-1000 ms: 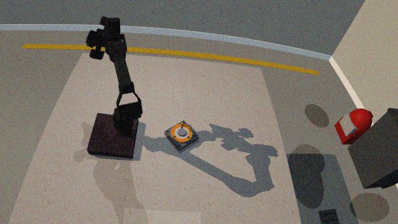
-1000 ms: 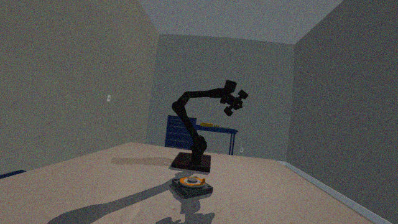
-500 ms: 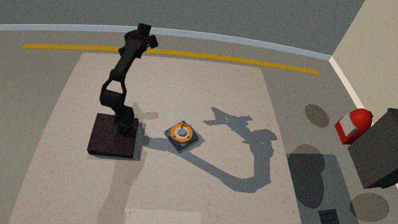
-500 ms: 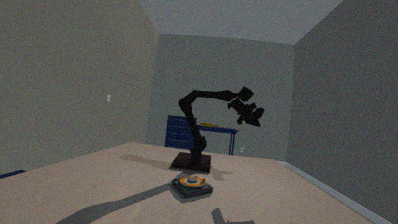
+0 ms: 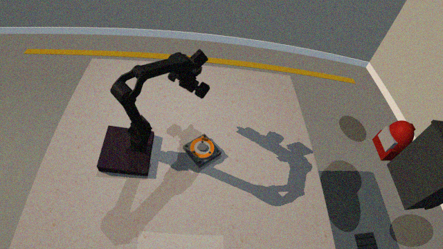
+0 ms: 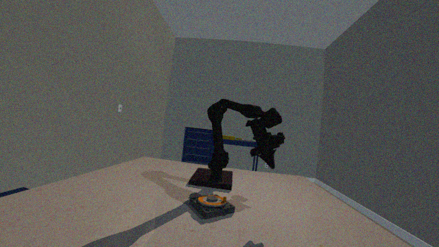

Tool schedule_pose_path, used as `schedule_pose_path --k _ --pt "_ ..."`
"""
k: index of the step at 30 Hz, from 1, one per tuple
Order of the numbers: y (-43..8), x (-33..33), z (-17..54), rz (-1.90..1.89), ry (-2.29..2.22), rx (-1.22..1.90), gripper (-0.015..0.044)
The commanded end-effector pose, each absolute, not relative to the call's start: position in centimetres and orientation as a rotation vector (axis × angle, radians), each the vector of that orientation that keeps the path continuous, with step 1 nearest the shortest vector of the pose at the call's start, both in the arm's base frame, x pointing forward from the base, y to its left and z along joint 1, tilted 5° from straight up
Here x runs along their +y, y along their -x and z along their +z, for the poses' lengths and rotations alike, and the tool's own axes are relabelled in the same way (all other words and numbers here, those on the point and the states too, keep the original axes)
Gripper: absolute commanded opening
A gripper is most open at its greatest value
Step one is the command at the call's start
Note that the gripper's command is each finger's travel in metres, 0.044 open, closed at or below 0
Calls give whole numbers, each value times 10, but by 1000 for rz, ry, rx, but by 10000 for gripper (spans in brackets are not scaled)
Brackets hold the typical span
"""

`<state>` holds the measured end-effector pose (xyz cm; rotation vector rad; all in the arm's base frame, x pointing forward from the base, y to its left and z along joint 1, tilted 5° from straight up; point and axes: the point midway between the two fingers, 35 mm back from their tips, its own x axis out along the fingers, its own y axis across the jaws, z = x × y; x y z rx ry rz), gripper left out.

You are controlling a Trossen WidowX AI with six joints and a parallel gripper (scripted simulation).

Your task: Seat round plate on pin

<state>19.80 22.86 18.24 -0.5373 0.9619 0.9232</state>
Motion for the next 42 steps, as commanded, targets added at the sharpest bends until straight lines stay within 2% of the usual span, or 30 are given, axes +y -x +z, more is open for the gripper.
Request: schedule_pose_path --k 1,12,20,30,42 --pt "-225 187 163 680 412 1128 0" --pt "-265 66 122 -6 10 1460 0" --pt "-259 62 117 -19 2 1465 0" --pt "-265 61 73 -19 3 1465 0" --pt "-276 63 74 -19 2 1464 0"
